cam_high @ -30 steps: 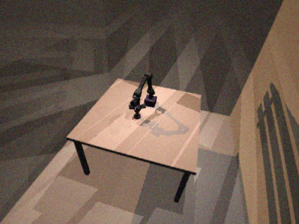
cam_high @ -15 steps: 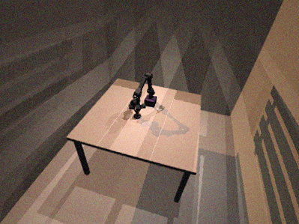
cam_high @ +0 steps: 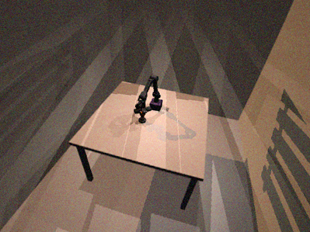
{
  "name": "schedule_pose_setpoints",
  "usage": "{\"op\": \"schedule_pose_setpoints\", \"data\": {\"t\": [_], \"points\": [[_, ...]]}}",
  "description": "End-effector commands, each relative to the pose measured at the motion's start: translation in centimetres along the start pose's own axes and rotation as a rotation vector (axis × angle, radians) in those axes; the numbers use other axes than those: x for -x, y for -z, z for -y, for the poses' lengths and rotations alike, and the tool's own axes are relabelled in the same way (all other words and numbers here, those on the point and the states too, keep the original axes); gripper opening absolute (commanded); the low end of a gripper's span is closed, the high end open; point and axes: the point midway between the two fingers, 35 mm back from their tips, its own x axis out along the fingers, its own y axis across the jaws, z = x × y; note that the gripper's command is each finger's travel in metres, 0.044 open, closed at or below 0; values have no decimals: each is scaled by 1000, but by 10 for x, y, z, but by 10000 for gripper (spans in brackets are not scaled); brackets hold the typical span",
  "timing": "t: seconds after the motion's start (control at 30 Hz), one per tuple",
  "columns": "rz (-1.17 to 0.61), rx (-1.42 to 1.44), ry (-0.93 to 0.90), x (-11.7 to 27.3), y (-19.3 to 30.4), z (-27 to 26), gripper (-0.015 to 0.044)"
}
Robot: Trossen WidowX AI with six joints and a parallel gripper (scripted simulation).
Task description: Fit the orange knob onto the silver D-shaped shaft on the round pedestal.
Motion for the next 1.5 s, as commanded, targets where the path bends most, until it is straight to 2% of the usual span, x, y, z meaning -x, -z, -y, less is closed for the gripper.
{"op": "schedule_pose_setpoints", "data": {"t": [0.0, 0.53, 0.8, 1.47], "points": [[1, 12, 7, 0, 1, 0, 0], [1, 12, 7, 4, -1, 3, 0], [0, 222, 7, 4, -5, 7, 0], [0, 230, 7, 4, -6, 8, 0]]}}
